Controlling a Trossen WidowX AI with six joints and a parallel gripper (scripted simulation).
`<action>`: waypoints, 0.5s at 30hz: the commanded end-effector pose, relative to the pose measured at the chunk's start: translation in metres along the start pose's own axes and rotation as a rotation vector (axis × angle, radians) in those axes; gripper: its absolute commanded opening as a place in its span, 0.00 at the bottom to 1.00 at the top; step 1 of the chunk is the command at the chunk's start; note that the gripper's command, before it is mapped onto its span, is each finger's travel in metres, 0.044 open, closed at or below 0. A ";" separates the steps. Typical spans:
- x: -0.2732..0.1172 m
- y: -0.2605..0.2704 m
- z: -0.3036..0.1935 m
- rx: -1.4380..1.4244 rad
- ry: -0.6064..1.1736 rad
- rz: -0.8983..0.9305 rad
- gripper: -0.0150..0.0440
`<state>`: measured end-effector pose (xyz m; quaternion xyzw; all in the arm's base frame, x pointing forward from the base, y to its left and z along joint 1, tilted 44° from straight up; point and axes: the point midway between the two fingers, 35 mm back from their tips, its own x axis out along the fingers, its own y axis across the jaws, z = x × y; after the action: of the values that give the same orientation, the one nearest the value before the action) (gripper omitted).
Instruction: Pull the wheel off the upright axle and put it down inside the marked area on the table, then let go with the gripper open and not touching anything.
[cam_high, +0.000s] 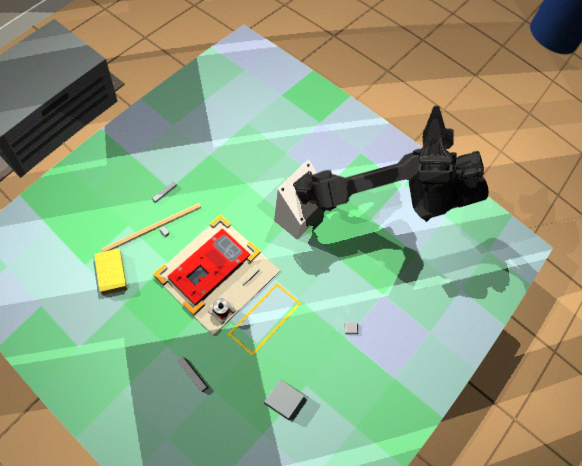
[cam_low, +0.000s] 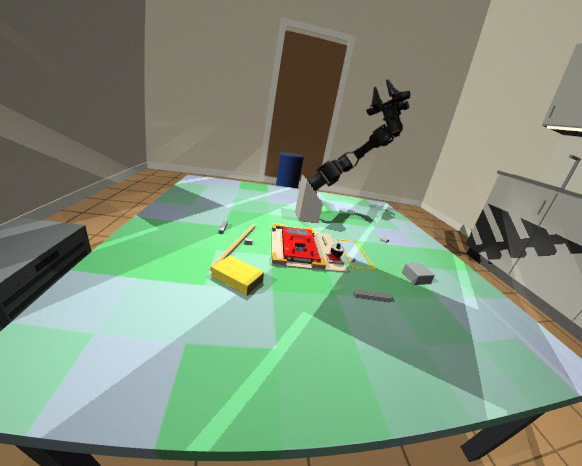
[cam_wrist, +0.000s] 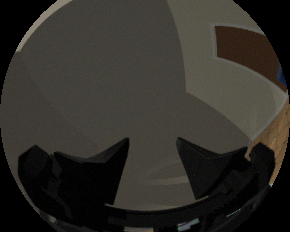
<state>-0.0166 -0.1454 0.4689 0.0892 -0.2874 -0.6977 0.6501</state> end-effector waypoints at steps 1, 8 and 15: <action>0.003 0.031 -0.010 -0.019 0.002 0.092 0.76; 0.002 0.099 -0.045 -0.085 0.056 0.300 0.76; -0.011 0.163 -0.097 -0.142 0.183 0.517 0.76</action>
<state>0.1469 -0.1615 0.4768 0.0279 -0.2112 -0.5451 0.8108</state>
